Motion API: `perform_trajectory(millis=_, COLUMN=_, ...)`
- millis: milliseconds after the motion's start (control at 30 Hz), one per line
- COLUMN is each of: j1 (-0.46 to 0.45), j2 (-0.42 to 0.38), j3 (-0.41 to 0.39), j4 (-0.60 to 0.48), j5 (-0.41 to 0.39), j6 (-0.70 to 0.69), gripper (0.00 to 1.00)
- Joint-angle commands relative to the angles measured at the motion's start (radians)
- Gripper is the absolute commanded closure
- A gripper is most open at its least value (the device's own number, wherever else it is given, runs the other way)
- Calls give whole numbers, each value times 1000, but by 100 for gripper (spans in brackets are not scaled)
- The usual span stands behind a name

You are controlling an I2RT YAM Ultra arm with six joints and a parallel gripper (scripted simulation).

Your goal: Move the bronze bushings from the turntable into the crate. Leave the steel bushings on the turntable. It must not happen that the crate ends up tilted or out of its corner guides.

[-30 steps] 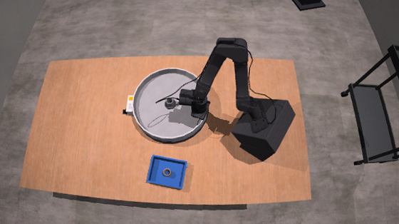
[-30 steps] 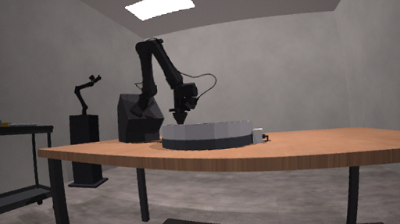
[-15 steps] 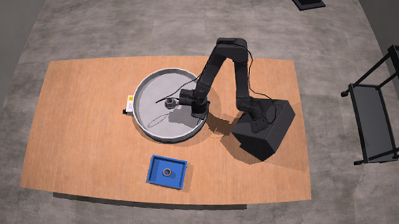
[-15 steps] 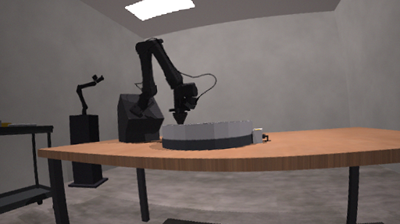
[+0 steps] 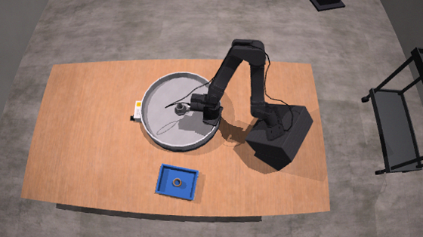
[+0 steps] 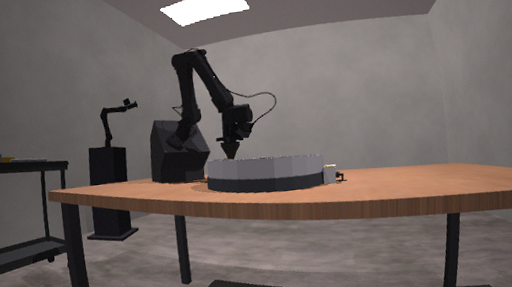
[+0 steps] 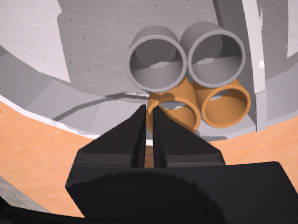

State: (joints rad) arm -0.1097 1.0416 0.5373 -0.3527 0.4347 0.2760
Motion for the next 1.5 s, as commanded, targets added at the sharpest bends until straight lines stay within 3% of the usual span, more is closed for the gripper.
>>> perform_trajectory(millis=0, j1=35, j2=-64, j3=43, j4=-84, j5=38, j6=29, gripper=100)
perform_trajectory(millis=133, j1=82, j2=-123, j3=71, j4=-186, j5=67, j6=68, gripper=100)
perform_trajectory(millis=200, j1=82, j2=-123, j3=71, j4=-186, j5=67, j6=68, gripper=100)
perform_trajectory(millis=567, j1=210, j2=-204, j3=157, j4=-414, j5=146, j6=185, gripper=100)
perform_trajectory(millis=1467, j1=223, j2=-190, j3=165, j4=-435, j5=155, j6=201, gripper=100)
